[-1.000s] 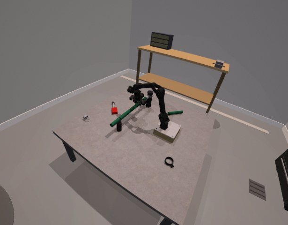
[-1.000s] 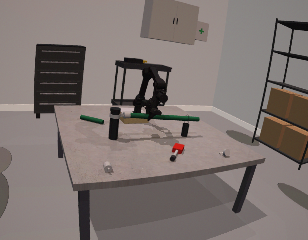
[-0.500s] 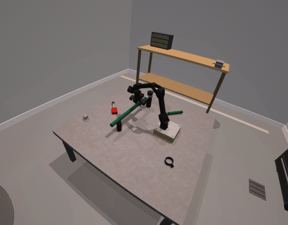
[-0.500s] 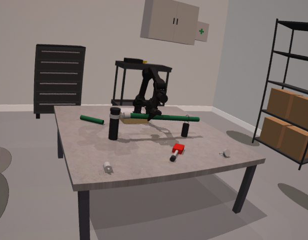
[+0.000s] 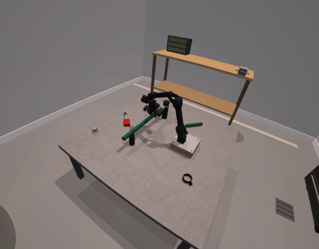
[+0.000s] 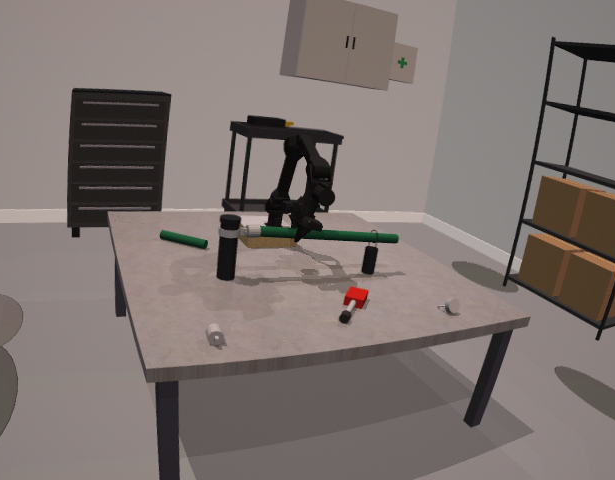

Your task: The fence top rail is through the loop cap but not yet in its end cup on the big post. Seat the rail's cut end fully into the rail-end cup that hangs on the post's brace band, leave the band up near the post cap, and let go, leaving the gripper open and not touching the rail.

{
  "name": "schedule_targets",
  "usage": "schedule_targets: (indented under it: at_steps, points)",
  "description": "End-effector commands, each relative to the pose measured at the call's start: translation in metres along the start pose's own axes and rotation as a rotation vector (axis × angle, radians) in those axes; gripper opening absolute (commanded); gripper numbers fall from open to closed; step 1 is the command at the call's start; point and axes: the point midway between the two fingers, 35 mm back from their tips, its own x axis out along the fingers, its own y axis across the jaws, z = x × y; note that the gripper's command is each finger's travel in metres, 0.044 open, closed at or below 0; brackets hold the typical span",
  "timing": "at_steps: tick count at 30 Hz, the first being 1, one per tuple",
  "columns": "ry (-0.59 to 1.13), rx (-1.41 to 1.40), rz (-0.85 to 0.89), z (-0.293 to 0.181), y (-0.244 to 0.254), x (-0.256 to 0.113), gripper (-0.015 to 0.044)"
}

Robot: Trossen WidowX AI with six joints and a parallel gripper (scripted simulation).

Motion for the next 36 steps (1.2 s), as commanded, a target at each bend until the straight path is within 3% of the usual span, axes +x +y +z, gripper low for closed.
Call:
schedule_targets:
  at_steps: [1, 36]
  points:
    - [0.000, 0.000, 0.002, 0.0011, 0.0002, 0.0001, 0.0000]
    - [-0.002, 0.000, 0.002, 0.0041, 0.0002, 0.0004, 0.0000]
